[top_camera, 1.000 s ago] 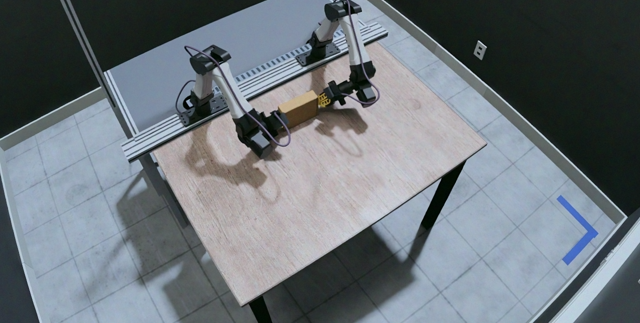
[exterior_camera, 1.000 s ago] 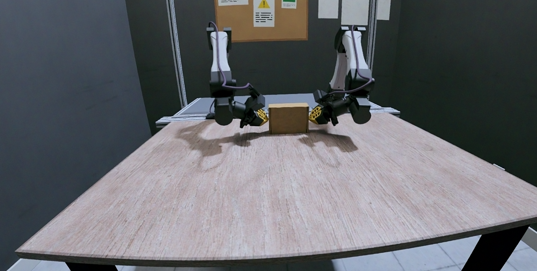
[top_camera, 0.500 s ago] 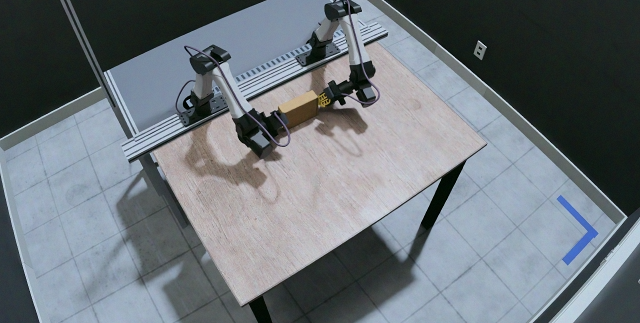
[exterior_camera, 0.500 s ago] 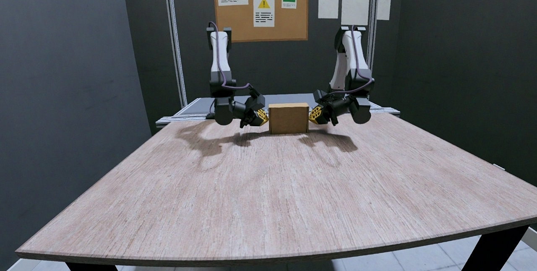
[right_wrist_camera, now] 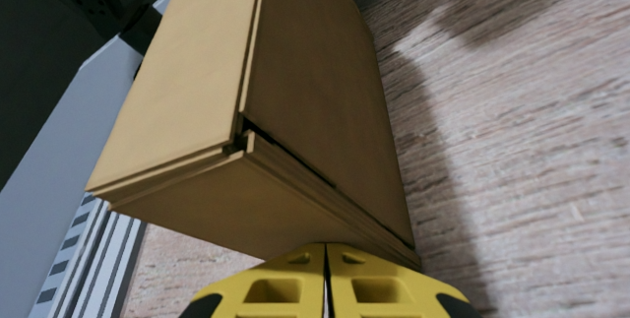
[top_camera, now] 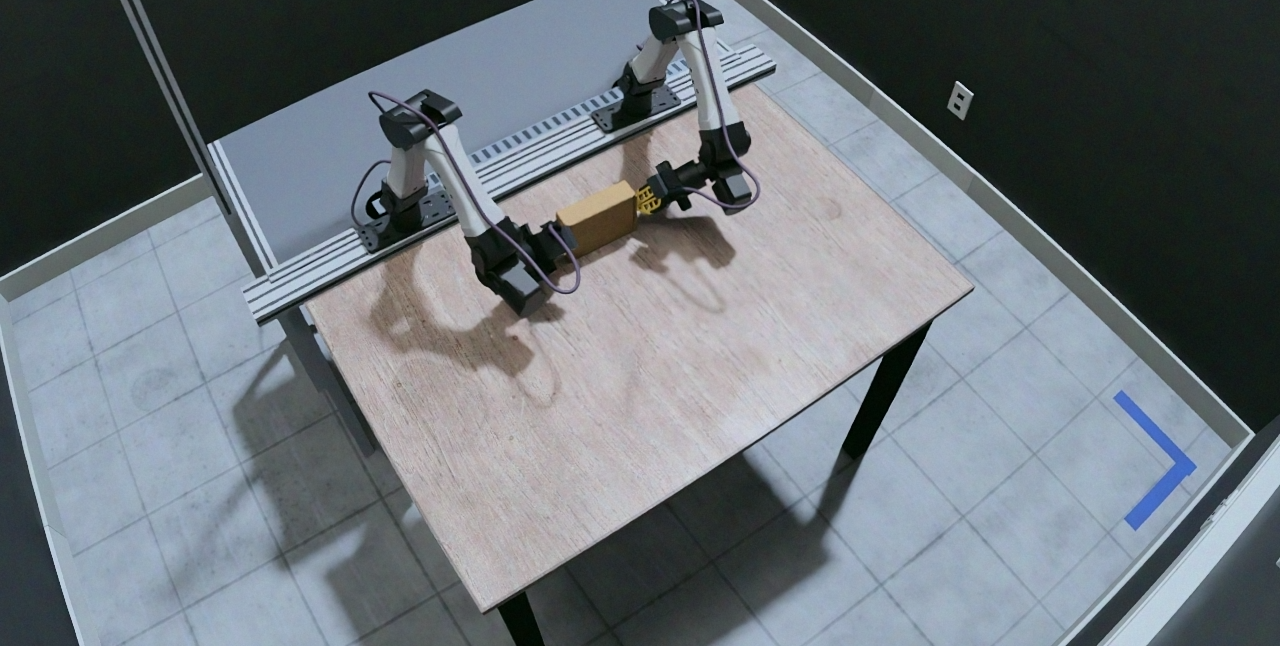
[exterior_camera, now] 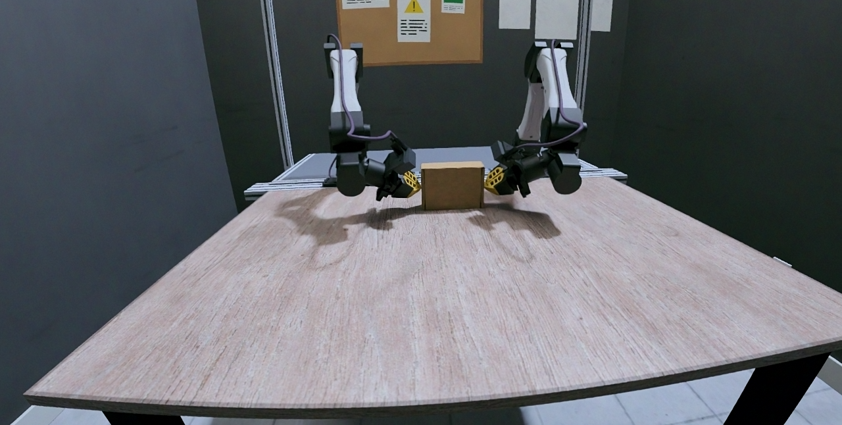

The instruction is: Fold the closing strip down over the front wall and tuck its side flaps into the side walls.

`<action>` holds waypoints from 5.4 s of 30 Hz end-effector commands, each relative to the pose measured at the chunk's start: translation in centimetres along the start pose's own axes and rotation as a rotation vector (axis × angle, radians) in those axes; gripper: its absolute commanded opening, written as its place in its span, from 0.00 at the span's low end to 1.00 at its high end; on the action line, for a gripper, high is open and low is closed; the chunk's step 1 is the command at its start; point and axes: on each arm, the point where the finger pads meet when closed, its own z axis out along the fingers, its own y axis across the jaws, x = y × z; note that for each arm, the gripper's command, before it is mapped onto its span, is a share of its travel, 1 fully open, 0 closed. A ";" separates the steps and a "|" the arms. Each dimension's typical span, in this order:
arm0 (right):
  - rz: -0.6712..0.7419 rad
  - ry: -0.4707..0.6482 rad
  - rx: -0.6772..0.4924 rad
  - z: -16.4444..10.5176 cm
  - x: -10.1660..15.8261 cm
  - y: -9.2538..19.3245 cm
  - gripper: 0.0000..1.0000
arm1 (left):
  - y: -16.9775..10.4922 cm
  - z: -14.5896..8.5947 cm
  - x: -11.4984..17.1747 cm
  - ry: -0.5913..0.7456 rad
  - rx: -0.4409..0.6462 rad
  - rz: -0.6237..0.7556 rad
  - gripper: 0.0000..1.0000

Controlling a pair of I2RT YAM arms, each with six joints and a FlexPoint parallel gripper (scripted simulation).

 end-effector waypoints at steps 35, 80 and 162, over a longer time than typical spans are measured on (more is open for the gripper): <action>-0.062 -0.013 0.002 -0.6 -2.9 1.4 0.00 | -1.5 -0.6 -3.1 -0.010 -0.003 0.063 0.00; -0.076 -0.013 0.012 -0.7 -2.8 1.7 0.00 | -1.8 -0.6 -3.0 -0.010 -0.014 0.080 0.00; -0.309 -0.015 0.148 -0.7 -2.9 1.0 0.00 | -1.1 -0.6 -3.1 -0.013 -0.148 0.313 0.00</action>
